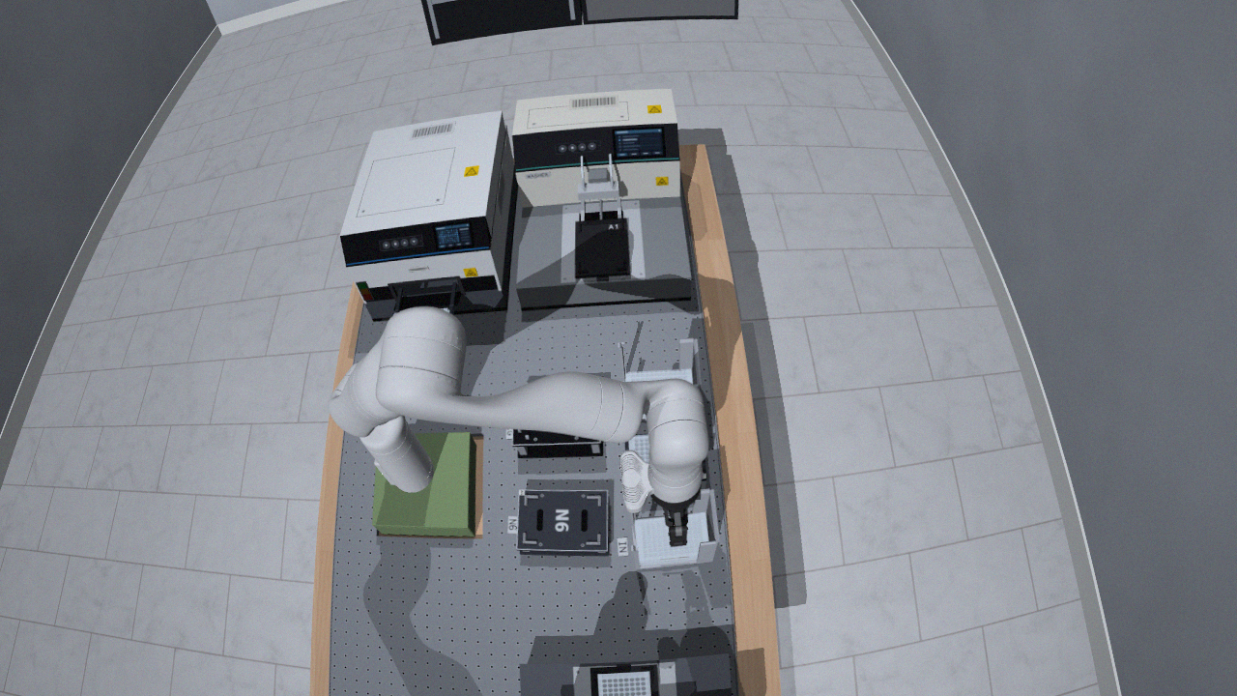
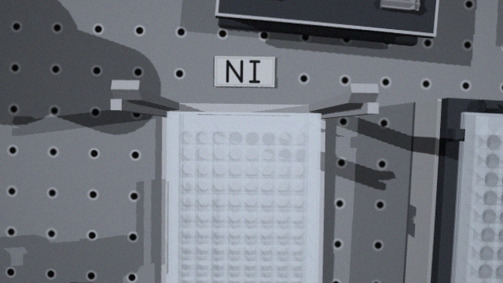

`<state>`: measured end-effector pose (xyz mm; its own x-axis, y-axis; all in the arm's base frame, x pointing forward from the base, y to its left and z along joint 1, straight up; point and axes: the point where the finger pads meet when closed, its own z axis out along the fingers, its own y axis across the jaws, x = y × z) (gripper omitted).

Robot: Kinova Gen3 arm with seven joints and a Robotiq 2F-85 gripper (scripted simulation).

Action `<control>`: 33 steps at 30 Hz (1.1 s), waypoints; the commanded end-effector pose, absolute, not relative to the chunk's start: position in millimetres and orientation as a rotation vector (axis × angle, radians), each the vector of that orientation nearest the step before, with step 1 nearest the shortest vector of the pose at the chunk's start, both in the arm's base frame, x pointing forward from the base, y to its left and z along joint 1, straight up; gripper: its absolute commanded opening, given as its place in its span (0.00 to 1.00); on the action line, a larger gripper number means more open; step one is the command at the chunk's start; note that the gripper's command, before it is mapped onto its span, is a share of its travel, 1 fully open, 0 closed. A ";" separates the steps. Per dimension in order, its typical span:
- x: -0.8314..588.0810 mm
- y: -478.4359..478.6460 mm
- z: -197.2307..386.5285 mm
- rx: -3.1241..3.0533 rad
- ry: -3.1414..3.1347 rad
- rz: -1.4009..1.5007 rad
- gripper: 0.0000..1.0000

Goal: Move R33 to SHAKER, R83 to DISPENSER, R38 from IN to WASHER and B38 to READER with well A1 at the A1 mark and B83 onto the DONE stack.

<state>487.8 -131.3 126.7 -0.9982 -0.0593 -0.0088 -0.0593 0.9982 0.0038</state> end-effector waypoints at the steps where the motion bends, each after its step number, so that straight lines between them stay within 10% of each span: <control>1: 487.4 -131.1 119.7 -0.085 3.134 0.001 1.00; 33: 487.3 -130.6 82.4 -0.086 3.134 0.001 1.00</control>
